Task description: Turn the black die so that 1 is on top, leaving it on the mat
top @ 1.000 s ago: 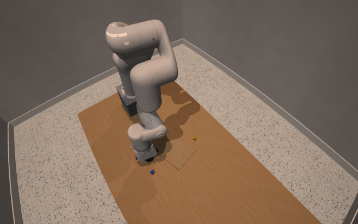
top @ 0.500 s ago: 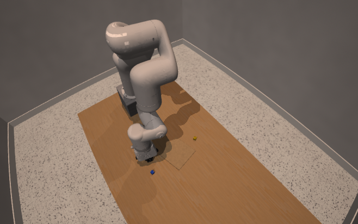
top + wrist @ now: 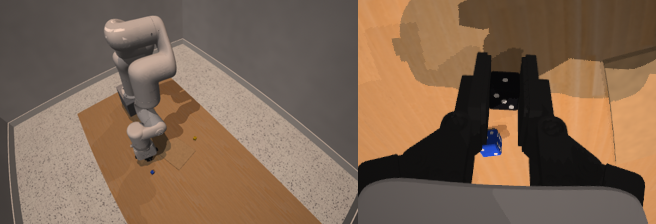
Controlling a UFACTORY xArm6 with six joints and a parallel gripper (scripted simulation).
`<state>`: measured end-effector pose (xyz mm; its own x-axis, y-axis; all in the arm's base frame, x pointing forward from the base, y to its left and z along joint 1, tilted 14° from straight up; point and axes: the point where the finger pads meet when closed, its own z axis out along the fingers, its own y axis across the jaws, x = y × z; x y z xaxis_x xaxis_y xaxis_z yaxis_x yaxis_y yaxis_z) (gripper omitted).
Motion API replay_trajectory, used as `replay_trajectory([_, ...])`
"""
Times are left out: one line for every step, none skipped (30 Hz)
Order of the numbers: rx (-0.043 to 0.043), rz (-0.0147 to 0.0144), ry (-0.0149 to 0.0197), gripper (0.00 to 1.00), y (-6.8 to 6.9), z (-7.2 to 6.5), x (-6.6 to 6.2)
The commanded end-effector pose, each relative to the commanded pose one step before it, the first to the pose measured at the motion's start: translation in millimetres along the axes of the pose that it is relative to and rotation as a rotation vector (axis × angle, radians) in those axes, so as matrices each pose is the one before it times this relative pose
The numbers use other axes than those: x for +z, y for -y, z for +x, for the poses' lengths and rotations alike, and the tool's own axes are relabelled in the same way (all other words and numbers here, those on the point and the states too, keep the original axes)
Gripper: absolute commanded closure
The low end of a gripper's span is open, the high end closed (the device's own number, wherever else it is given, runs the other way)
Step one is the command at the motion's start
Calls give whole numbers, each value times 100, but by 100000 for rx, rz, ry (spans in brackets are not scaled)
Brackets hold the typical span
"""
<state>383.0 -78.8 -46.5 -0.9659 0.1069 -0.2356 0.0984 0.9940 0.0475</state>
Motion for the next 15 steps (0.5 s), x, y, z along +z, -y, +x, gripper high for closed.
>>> replay_trajectory([9, 32, -110, 89, 8, -123, -908])
replay_trajectory([0, 0, 0, 89, 0, 0, -259])
replay_trajectory([0, 0, 0, 89, 0, 0, -268])
replay_trajectory([0, -1, 1, 89, 1, -1, -274])
replay_trajectory([0, 2, -1, 89, -1, 2, -280])
replay_trajectory([0, -3, 2, 89, 2, -3, -282])
replay_trajectory([0, 5, -4, 89, -3, 4, -285])
replay_trajectory([0, -6, 5, 89, 2, -4, -287])
replay_trajectory([0, 2, -1, 89, -1, 2, -288])
replay_trajectory([0, 0, 0, 89, 0, 0, 0])
replay_trajectory([0, 0, 0, 89, 0, 0, 0])
replay_trajectory([0, -2, 1, 89, 0, -1, -287])
replay_trajectory([0, -2, 1, 89, 0, -1, -288])
replay_trajectory([0, 5, -3, 89, -1, 3, -286])
replay_trajectory([0, -8, 4, 89, 0, -4, -289])
